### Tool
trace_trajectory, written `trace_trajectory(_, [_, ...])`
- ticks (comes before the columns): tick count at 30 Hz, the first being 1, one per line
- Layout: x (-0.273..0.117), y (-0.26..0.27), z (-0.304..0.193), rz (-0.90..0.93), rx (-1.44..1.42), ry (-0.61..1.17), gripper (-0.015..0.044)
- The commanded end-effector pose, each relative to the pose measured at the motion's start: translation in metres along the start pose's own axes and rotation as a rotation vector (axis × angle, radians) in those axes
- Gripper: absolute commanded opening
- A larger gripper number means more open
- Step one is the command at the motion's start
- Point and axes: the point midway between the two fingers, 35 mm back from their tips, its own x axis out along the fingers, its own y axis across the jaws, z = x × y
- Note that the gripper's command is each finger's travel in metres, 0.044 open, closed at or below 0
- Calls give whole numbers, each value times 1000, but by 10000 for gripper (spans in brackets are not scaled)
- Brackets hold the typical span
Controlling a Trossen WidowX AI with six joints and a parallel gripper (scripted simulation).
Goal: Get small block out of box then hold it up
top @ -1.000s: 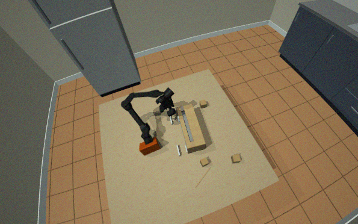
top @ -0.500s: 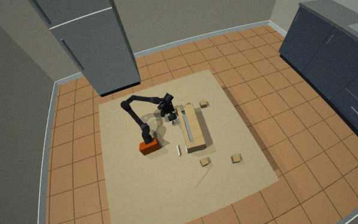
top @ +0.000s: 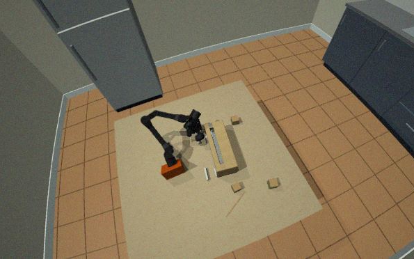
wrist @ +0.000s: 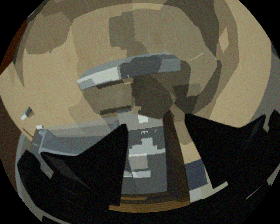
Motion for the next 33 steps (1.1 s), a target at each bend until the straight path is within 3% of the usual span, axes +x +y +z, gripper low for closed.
trace_trajectory(1, [7,1,3,3,5,0,285])
trace_trajectory(18, [29,1,14,-1,6,1,285])
trace_trajectory(23, [29,1,14,-1,6,1,154])
trace_trajectory(26, [29,1,14,-1,6,1,134])
trace_trajectory(31, [13,1,5,3,4,0,3])
trace_trajectory(33, [4,1,0,4,3,-1,0])
